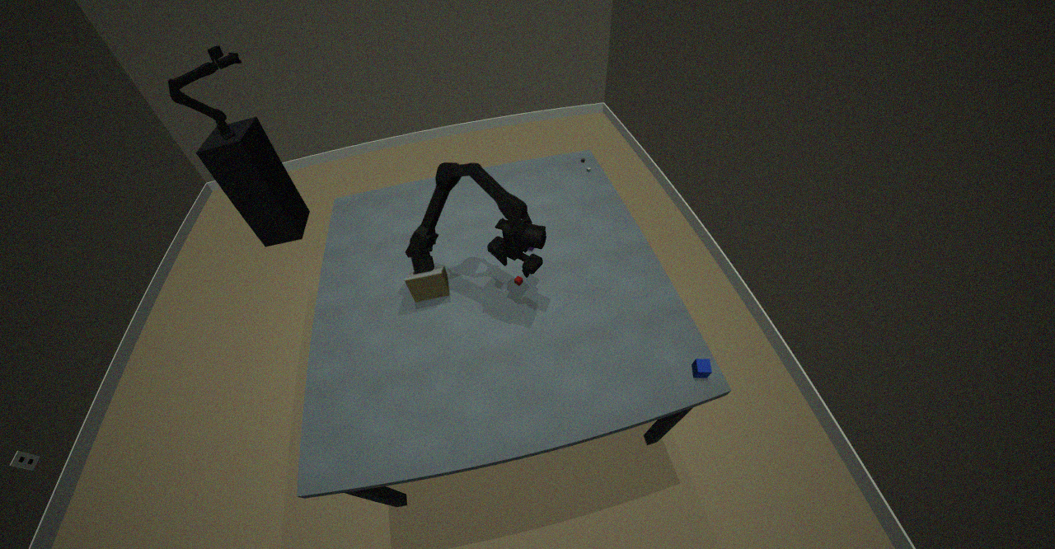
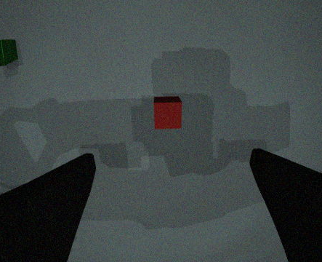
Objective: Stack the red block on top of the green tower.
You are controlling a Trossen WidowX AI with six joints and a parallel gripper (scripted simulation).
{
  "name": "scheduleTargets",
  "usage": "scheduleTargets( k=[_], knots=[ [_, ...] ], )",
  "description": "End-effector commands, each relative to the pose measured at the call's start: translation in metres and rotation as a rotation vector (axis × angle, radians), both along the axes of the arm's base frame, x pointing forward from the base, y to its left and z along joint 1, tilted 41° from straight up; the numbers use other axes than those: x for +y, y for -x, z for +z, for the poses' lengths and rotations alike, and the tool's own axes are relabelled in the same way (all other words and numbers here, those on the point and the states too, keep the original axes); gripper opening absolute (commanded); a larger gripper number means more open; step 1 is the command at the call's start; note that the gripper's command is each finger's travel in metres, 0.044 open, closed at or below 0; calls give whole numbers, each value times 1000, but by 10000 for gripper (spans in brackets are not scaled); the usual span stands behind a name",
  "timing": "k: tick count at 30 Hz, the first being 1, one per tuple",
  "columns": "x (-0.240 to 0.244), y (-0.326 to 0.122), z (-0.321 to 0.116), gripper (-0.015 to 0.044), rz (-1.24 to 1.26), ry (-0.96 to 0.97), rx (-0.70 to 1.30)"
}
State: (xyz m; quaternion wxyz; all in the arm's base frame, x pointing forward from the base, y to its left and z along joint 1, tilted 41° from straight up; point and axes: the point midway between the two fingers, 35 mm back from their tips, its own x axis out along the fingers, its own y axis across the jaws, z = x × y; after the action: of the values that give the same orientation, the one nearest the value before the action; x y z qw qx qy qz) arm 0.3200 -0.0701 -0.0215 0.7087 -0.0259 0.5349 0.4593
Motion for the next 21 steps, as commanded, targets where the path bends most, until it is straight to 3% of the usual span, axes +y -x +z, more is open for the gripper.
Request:
scheduleTargets(
  k=[1, 21],
  knots=[
    [5, -3, 3, 440, -5, -24, 9],
    [33, -5, -32, 440, -5, -26, 8]
  ],
)
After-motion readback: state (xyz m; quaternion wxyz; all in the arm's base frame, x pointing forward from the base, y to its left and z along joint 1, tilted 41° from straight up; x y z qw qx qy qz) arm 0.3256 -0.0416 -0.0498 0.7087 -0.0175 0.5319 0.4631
